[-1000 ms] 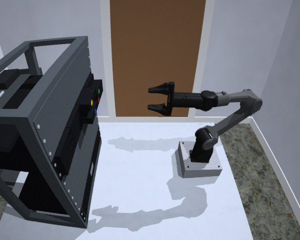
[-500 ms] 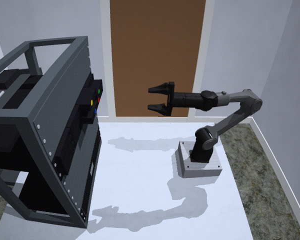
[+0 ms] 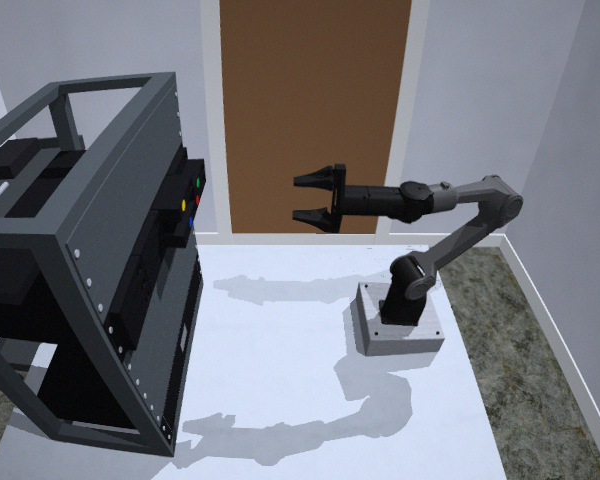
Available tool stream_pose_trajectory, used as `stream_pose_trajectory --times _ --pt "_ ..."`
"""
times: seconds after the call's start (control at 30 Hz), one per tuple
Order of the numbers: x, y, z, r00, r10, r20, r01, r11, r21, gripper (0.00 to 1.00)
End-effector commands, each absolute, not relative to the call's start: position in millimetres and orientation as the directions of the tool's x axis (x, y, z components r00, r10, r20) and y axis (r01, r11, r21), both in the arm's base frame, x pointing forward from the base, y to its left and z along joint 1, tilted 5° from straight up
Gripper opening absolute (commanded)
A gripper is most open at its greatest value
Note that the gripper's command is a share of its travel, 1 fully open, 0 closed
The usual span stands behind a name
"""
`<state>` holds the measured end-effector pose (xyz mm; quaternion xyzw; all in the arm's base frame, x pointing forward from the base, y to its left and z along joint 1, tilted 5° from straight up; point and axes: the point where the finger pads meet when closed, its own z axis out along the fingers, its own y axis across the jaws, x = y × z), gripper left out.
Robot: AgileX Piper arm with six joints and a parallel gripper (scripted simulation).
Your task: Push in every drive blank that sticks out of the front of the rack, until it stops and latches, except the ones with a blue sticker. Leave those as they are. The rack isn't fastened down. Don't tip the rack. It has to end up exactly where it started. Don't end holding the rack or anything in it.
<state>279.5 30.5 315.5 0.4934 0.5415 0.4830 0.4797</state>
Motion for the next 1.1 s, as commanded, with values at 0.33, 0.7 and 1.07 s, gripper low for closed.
stream_pose_trajectory --times 0.33,0.7,1.07 --pt "313.6 49.8 313.9 -0.052 0.998 -0.042 0.069 0.046 0.997 1.00" --pt "378.6 87.0 310.2 -0.052 0.998 -0.042 0.069 0.046 0.997 1.00" --pt "418.1 109.6 307.8 -0.052 0.998 -0.042 0.069 0.046 0.997 1.00"
